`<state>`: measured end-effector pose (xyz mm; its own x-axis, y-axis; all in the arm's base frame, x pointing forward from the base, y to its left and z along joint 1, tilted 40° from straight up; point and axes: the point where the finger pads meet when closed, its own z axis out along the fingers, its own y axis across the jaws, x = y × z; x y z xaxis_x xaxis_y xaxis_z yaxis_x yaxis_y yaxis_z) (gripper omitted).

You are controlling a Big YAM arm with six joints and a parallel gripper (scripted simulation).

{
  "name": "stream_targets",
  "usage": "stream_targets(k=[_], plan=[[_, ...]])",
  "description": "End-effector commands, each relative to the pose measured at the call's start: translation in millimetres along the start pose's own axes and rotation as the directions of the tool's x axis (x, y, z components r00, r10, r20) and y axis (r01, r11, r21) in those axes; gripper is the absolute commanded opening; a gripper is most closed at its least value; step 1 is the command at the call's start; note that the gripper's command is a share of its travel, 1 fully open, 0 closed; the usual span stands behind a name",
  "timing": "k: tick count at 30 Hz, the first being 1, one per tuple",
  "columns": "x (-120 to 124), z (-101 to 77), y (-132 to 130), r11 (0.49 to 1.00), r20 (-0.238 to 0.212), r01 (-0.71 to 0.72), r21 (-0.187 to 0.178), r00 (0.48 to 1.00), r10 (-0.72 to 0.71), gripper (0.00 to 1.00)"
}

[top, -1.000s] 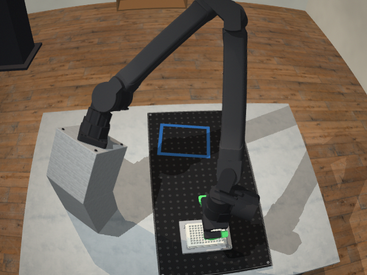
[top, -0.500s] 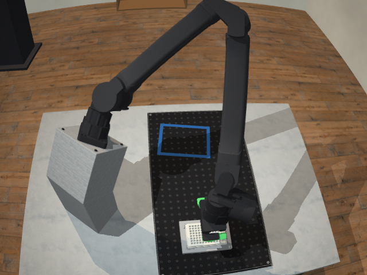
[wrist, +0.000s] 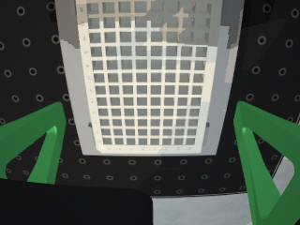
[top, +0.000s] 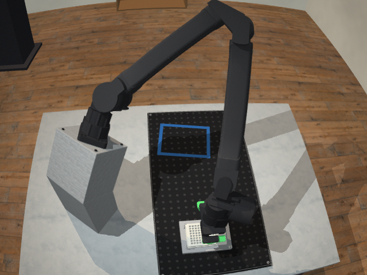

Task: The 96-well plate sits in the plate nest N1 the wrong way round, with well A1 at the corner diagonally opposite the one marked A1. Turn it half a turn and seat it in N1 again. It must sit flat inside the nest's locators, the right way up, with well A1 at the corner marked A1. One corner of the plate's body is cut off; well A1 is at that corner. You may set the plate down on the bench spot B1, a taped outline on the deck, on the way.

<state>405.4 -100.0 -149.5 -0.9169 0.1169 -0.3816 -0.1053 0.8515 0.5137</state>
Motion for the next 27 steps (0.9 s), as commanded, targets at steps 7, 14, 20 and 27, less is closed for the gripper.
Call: stream_targets(k=[7,14,20,27], plan=[[-4.3,19.7,-0.1,1.0,0.004,0.001,0.002,1.0,-0.001,1.0],[-5.4,28.1,-0.5,1.0,0.005,0.003,0.002,1.0,-0.003,1.0],[-3.4,38.2,0.3,1.0,0.003,0.001,0.001,1.0,-0.001,1.0],[0.7,46.4,1.6,1.0,-0.002,-0.005,-0.001,1.0,0.005,1.0]])
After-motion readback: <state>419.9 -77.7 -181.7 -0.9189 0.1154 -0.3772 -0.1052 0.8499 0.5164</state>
